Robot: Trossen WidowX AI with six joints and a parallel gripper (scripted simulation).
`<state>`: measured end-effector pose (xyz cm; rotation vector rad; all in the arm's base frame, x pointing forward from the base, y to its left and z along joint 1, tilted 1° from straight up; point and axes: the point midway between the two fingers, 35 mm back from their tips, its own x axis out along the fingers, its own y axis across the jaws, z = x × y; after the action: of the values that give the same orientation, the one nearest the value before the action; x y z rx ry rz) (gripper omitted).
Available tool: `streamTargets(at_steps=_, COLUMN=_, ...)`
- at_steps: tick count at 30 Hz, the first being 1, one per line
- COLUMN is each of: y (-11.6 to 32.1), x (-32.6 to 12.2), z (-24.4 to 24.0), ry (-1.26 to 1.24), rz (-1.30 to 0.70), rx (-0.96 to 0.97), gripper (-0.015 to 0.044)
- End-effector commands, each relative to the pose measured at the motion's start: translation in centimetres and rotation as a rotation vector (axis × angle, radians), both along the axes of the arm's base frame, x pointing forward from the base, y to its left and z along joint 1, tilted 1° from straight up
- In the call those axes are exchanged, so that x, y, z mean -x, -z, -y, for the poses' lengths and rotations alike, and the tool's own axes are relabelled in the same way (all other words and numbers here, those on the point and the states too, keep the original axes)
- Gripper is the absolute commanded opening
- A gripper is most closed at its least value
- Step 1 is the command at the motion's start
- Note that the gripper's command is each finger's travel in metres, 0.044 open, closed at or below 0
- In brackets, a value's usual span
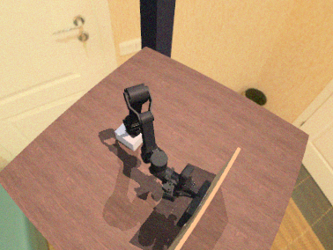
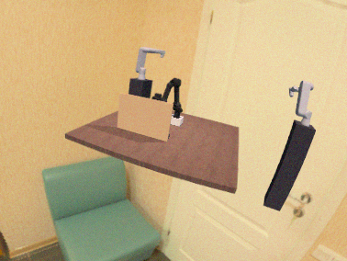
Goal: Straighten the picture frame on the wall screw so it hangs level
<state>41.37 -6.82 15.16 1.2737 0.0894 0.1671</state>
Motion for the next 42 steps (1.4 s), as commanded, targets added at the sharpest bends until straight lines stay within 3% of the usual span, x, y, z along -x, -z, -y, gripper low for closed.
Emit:
streamTargets(at_steps=1, y=-0.15, x=-0.01, z=0.10, ry=0.005, rz=0.006, rx=0.006, gripper=0.0000)
streamTargets(at_steps=42, y=-0.55, x=-0.10, z=0.70, ry=0.005, rz=0.006, rx=0.007, gripper=0.0000)
